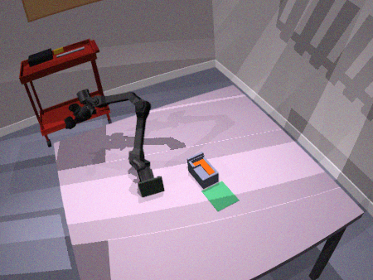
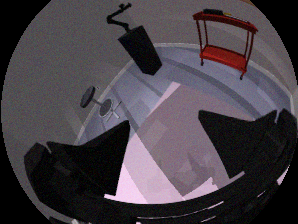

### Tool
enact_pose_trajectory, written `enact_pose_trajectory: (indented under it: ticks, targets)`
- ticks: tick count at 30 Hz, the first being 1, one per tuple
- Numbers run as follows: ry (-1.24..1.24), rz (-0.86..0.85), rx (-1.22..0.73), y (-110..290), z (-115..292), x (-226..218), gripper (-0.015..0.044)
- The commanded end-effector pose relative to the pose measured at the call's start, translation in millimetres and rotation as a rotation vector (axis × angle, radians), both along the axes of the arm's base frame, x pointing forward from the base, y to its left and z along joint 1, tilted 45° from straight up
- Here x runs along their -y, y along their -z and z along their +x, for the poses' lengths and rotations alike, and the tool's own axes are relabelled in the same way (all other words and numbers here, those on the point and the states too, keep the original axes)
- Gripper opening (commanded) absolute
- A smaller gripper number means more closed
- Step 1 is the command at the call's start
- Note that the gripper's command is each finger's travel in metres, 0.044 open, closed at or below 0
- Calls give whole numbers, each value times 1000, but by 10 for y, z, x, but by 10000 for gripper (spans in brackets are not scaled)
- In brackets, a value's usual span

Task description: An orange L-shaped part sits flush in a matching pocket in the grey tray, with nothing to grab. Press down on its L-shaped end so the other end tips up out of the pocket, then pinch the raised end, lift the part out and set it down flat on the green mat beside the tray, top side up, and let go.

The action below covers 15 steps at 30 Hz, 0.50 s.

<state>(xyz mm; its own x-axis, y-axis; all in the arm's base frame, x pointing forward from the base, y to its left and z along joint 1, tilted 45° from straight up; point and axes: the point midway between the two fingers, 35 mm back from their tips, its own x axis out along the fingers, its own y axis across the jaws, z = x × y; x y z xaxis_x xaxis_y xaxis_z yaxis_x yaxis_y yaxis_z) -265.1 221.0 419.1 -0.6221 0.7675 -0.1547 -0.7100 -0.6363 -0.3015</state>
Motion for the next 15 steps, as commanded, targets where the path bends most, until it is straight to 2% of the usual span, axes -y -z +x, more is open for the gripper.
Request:
enact_pose_trajectory:
  ticks: [1, 8, 15]
  targets:
    - [3, 0, 0, 1, 7, -11, 374]
    - [141, -10, 24, 70, 345, -441, 190]
    - [414, -68, 133, 297, 1275, -1043, 180]
